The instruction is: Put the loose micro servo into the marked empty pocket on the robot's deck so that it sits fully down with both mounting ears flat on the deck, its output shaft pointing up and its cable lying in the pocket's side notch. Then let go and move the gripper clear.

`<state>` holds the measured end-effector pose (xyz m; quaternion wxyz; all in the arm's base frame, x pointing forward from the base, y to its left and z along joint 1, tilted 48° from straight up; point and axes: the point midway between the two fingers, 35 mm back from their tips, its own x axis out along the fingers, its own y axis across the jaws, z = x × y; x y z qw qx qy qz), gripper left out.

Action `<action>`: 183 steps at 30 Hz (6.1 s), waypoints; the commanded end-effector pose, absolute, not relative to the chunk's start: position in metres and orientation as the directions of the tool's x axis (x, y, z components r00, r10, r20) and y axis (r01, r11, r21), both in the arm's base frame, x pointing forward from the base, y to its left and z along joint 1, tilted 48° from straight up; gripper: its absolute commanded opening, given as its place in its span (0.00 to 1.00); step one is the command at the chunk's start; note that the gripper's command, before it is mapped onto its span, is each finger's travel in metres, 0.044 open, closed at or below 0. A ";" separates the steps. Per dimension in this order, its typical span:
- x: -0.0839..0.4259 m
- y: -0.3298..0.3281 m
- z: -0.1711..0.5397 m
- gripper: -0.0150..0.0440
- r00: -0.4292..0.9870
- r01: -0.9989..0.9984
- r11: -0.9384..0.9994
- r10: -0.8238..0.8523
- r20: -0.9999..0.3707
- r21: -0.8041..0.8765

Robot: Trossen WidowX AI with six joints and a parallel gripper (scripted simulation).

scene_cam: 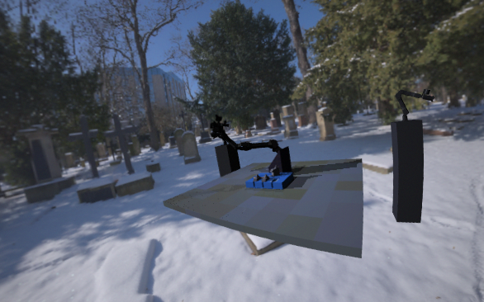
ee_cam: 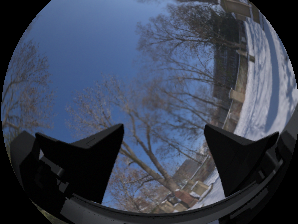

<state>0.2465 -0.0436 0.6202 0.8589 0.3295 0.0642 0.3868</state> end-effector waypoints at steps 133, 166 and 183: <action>0.278 0.275 0.356 1.00 0.944 -0.165 0.985 0.146 -0.296 -0.041; 0.334 0.097 0.062 1.00 0.452 0.458 0.822 -0.544 -0.707 -0.339; 0.246 -0.017 -0.024 1.00 -0.049 0.647 0.494 -0.734 -0.678 -0.581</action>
